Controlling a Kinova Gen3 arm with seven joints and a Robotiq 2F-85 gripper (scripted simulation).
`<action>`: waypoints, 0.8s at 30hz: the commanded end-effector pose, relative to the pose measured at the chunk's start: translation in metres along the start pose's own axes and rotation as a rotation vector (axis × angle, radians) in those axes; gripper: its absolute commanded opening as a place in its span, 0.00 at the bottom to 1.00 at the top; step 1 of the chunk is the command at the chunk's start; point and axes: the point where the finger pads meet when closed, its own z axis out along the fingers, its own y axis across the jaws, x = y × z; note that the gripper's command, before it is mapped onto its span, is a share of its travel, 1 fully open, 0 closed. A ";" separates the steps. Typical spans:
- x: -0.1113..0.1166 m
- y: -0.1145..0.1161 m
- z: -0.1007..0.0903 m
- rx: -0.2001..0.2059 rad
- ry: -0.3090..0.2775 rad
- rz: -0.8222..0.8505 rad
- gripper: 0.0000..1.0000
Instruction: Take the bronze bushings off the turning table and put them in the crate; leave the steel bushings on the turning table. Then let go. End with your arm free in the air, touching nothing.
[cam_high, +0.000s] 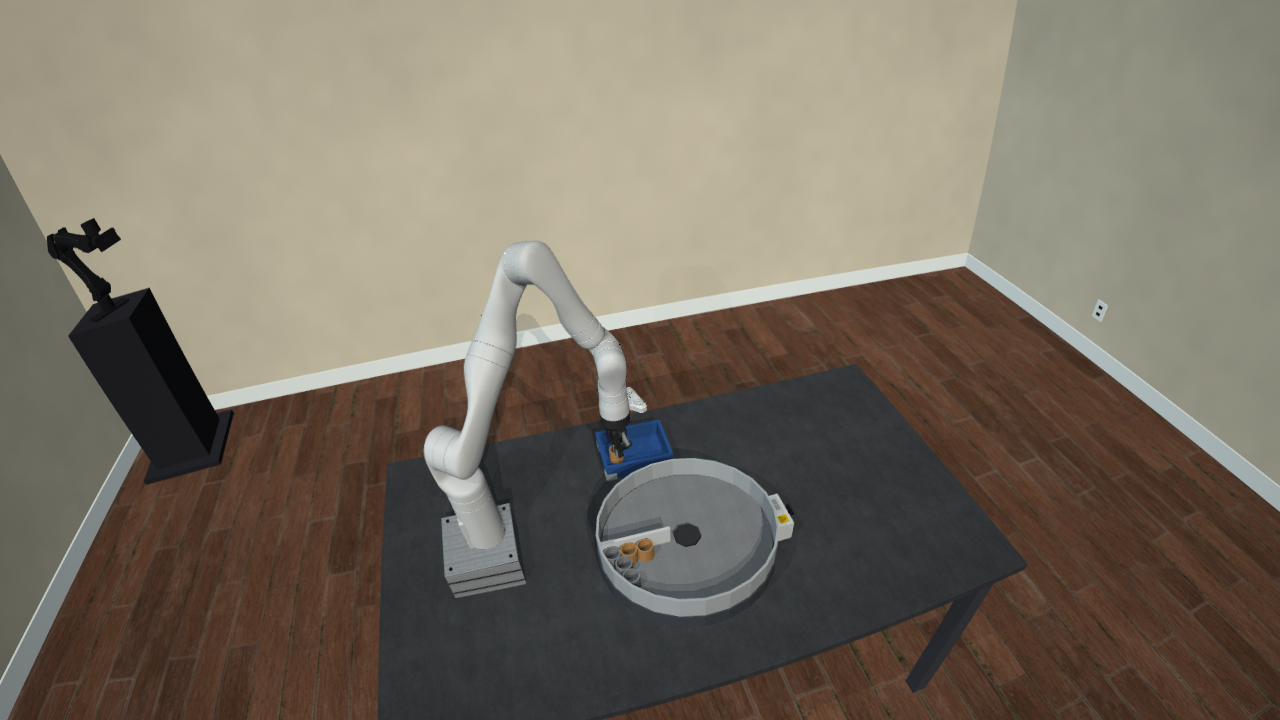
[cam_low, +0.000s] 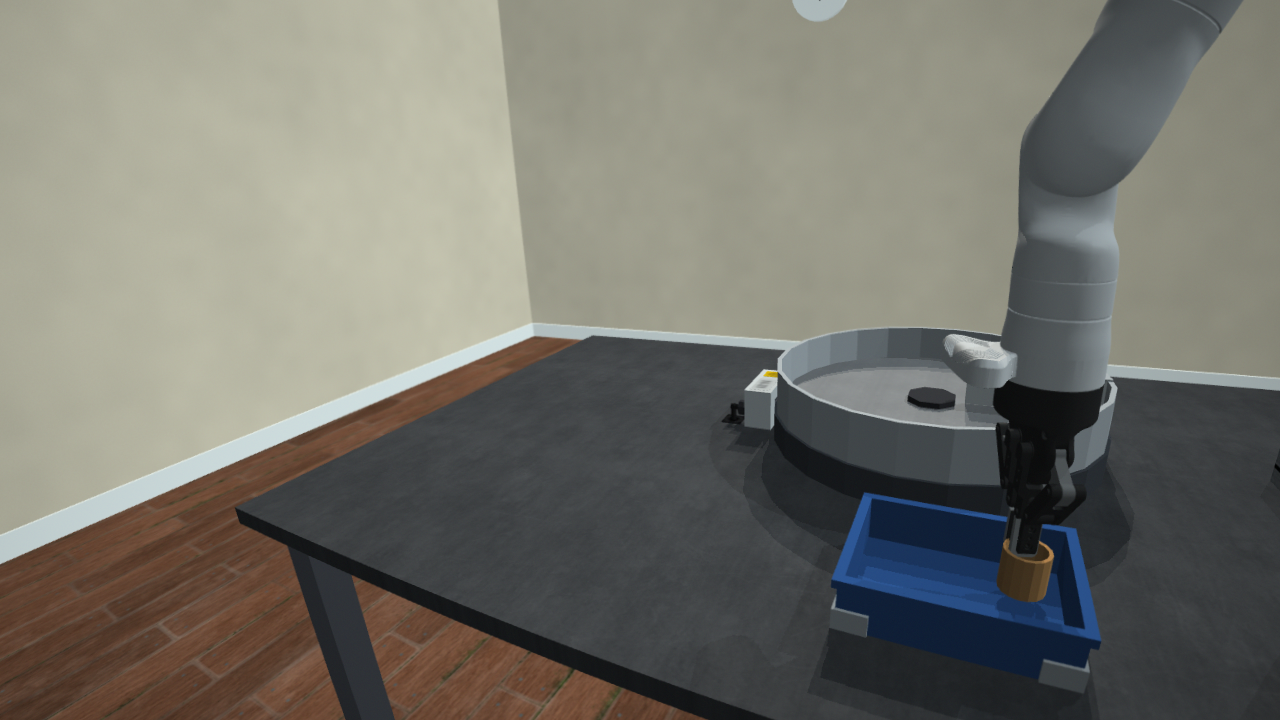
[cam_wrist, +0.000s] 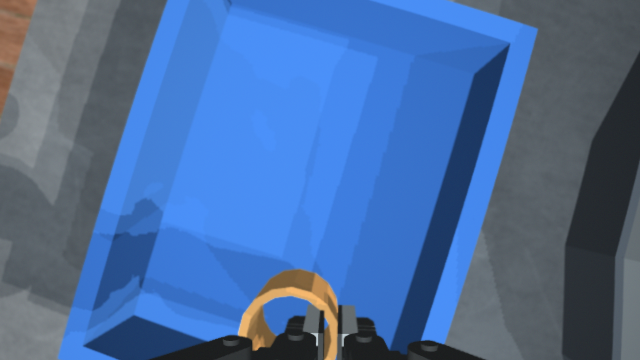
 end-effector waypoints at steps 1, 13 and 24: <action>0.000 0.000 0.000 0.000 0.001 0.000 0.00; 0.000 0.000 0.008 0.000 0.001 0.000 0.00; 0.001 0.000 0.010 0.000 0.001 0.001 0.00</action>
